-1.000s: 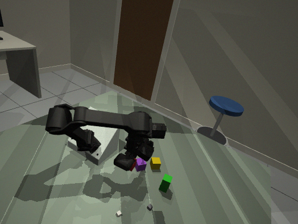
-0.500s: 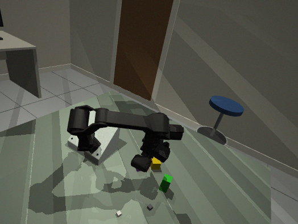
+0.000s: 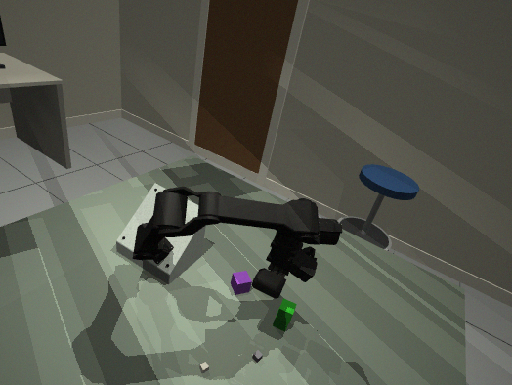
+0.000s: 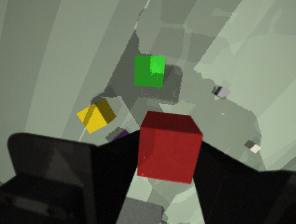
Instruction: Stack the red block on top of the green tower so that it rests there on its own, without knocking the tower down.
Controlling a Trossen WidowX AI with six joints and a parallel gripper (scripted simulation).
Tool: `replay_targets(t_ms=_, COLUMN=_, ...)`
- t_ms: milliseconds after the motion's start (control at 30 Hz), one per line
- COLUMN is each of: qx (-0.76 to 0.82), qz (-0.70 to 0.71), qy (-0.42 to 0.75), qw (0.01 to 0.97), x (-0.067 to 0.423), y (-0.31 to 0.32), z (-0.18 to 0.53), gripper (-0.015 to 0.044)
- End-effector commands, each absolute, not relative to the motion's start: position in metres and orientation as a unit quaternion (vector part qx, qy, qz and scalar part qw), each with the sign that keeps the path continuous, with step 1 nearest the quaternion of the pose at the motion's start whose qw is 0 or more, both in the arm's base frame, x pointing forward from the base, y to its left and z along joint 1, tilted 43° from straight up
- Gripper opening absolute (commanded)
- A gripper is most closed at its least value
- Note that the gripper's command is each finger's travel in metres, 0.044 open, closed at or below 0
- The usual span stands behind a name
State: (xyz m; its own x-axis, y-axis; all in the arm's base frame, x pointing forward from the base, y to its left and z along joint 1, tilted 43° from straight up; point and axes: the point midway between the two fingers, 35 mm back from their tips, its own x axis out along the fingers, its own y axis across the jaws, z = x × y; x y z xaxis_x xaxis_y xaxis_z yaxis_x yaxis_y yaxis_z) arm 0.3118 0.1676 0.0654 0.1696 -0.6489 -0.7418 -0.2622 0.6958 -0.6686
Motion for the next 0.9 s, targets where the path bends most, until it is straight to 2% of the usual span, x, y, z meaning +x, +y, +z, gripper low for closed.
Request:
replay_targets(t_ms=0, qx=-0.366, qz=-0.143, qy=0.627, qw=0.673, x=0.321, y=0.174, z=0.06, gripper=0.0)
replay_targets(t_ms=467, qx=-0.368, qz=-0.143, qy=0.622, qw=0.676, x=0.355, y=0.195, z=0.036, gripper=0.0)
replay_targets(t_ms=867, qx=-0.368, qz=-0.143, qy=0.622, qw=0.676, x=0.359, y=0.184, z=0.023, gripper=0.0)
